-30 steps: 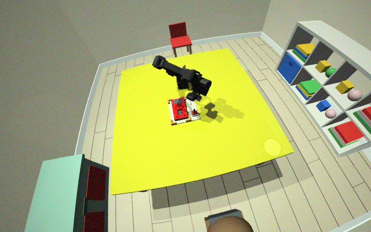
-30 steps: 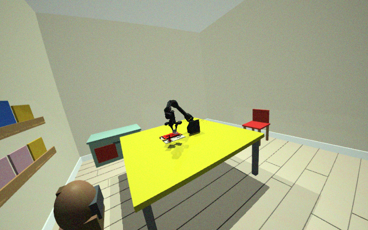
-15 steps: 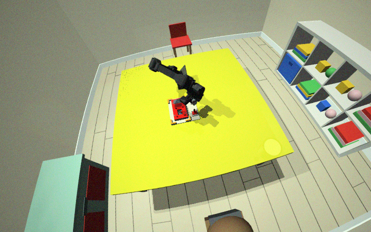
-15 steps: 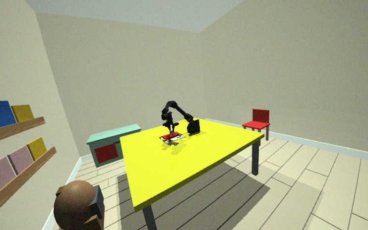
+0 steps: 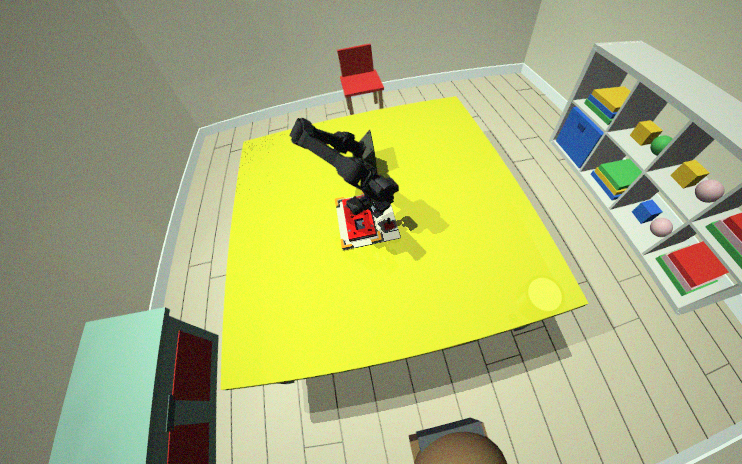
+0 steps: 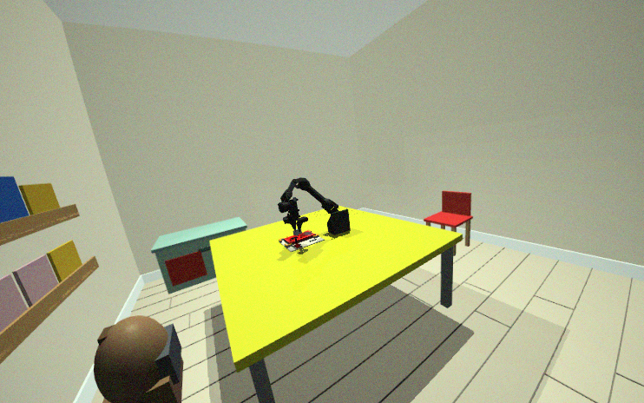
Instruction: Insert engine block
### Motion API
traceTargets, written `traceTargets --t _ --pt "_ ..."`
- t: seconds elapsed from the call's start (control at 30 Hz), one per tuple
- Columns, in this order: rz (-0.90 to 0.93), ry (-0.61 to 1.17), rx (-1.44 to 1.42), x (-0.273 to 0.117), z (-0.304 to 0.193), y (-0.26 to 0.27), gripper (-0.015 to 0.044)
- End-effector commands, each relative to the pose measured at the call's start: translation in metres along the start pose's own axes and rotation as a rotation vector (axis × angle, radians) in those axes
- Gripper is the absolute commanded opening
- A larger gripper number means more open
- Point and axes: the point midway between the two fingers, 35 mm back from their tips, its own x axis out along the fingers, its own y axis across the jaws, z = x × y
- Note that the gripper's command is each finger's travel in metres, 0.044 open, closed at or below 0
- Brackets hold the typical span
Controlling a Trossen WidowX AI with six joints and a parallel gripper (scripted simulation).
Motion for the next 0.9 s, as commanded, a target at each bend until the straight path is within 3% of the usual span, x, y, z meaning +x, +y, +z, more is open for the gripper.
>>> traceTargets --t 0.0,0.7,0.87 --pt "-0.01 -0.005 0.064 0.002 -0.003 -0.012 0.0" --pt "-0.042 0.007 0.352 0.023 -0.024 -0.067 0.0" --pt "-0.042 0.007 0.377 0.023 -0.024 -0.067 0.0131"
